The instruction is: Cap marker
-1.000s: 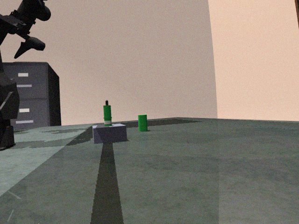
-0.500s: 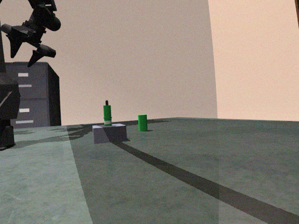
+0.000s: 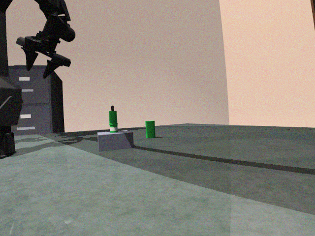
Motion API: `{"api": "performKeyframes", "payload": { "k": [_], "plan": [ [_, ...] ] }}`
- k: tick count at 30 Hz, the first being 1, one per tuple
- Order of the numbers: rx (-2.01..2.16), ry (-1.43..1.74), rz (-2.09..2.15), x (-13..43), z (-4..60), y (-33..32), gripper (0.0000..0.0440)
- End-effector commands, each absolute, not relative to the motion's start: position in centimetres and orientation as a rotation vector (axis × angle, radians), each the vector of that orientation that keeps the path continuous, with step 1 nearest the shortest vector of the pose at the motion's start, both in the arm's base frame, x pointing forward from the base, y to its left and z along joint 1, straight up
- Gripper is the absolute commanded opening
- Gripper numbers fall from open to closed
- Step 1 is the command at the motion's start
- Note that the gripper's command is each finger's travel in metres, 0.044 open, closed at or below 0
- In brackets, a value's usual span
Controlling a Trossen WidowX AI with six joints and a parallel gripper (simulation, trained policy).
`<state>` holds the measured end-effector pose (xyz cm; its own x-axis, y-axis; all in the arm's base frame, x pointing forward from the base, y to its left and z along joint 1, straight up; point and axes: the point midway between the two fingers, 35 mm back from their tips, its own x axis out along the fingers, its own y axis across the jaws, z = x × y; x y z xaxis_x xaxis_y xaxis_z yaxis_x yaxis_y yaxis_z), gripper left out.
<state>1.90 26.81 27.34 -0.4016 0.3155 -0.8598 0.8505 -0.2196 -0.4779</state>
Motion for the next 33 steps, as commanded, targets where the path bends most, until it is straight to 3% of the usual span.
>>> {"api": "performKeyframes", "payload": {
  "k": [1,33],
  "plan": [
    [1.410,1.563,-1.674,3.3,26.8,27.2,0.0321],
    [1.606,1.210,-1.860,13.4,22.6,27.1,0.0324]
  ]
}}
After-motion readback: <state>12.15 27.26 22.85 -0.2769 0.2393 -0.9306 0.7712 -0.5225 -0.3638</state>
